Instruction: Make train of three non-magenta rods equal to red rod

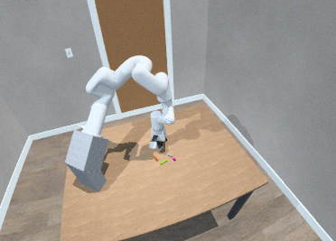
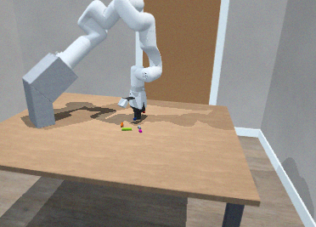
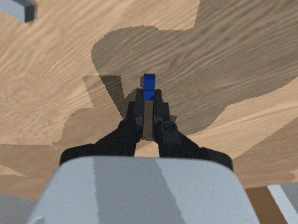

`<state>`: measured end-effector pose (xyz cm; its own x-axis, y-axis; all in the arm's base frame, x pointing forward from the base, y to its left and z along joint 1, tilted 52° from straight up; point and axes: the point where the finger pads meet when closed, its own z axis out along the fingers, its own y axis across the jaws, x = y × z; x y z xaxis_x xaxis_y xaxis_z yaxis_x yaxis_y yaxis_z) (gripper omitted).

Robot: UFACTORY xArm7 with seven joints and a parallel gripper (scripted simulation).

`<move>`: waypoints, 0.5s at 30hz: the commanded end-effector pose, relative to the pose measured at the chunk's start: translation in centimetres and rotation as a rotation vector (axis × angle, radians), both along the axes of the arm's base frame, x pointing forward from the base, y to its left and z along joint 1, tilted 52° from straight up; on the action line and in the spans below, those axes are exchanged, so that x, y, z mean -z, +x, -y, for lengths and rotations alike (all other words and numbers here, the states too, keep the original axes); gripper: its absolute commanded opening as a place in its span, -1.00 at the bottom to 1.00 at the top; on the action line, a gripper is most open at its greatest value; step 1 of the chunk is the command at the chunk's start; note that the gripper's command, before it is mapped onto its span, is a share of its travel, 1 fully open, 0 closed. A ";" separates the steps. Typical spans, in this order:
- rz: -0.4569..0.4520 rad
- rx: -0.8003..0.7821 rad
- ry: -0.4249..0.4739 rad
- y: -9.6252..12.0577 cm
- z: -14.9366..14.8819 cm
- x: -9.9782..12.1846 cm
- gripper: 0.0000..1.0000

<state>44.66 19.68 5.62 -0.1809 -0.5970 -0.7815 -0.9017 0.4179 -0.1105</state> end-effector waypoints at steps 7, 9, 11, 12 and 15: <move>0.001 0.002 -0.001 0.1 0.1 0.0 -0.92; 0.001 0.002 -0.001 0.1 0.1 0.0 -0.92; 0.001 0.002 -0.001 0.1 0.1 0.0 -0.92; 0.001 0.002 -0.001 0.1 0.1 0.0 -0.92; 0.001 0.002 -0.001 0.1 0.1 0.0 -0.84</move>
<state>44.66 19.68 5.62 -0.1809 -0.5970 -0.7815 -0.9017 0.4179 -0.1105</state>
